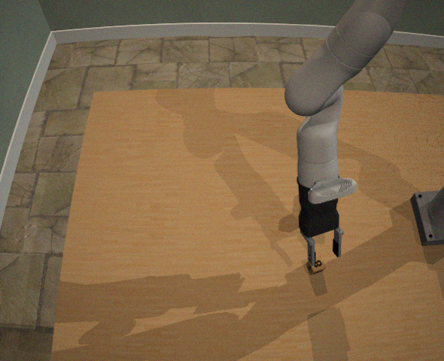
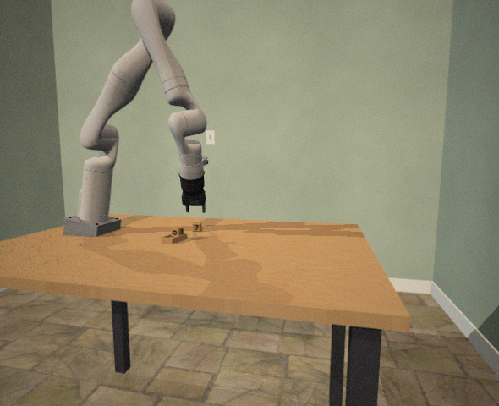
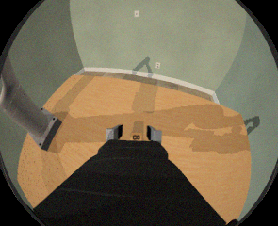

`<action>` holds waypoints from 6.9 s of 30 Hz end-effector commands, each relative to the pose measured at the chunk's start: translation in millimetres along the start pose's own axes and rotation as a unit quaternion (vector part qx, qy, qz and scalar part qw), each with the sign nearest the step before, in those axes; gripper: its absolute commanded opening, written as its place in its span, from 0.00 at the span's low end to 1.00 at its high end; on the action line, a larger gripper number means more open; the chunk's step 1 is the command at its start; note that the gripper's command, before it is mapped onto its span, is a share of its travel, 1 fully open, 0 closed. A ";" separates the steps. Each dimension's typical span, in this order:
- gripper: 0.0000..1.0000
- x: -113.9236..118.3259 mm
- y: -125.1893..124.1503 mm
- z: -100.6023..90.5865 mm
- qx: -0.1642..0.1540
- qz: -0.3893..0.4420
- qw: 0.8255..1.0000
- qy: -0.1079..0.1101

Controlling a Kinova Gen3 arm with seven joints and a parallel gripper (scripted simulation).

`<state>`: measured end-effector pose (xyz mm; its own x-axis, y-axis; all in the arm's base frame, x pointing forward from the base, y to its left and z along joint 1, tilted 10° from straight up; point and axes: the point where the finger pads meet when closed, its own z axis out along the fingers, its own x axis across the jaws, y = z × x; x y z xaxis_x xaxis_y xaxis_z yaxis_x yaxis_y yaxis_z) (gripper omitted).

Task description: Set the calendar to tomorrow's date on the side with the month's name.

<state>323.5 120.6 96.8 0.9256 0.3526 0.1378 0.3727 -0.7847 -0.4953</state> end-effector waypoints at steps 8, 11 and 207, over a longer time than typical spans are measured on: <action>1.00 3.3 -7.1 -4.4 -0.024 -0.013 1.000 0.006; 1.00 2.8 -7.0 -4.0 -0.028 -0.012 1.000 0.005; 0.87 2.3 -11.5 -1.6 -0.281 -0.008 0.960 0.010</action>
<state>322.3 130.1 107.2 0.9181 0.3601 0.1658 0.3575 -0.9328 0.0466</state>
